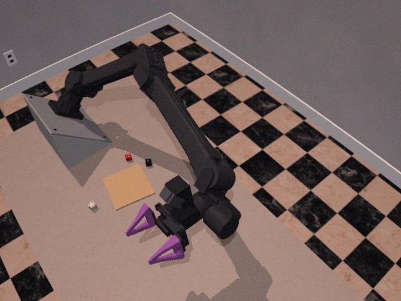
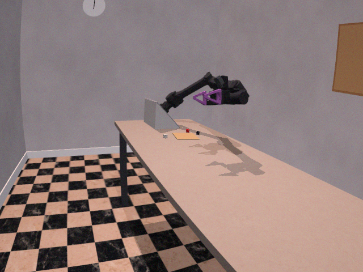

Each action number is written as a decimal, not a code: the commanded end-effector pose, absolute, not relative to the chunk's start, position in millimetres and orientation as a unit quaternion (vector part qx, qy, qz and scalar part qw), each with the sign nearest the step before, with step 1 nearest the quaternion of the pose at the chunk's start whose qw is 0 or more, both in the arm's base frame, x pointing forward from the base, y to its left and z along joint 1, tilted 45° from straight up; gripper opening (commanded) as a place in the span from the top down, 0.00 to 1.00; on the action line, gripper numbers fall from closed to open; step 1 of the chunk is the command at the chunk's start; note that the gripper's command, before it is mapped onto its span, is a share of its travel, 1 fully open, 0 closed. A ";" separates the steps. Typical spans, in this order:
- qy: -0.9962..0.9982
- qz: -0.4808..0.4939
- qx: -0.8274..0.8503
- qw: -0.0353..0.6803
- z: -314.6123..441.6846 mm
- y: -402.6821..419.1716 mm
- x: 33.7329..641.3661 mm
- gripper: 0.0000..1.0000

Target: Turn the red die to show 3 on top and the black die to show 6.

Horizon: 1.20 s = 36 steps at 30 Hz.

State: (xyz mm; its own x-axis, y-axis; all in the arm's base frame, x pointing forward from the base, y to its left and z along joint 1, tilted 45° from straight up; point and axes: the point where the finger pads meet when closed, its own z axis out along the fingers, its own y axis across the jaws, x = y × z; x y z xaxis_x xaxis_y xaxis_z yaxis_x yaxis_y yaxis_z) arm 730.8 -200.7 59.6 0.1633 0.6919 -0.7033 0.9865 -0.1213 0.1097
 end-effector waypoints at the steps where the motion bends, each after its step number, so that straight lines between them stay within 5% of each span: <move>1: 0.591 -0.250 0.708 0.295 66.5 -206.4 730.9 0.00; 17: 0.591 -0.250 0.708 0.295 66.5 -206.4 730.9 0.00; 19: 0.562 -0.228 0.728 0.320 114.3 -237.0 736.2 0.00; 36: 0.618 -0.146 0.758 0.153 91.5 -199.5 638.8 0.00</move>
State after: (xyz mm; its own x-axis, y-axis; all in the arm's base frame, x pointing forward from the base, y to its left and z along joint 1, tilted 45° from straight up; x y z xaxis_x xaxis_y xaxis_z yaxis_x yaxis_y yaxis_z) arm 661.0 -182.8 54.4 0.1650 0.8794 -0.4466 0.9844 -0.1747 0.0199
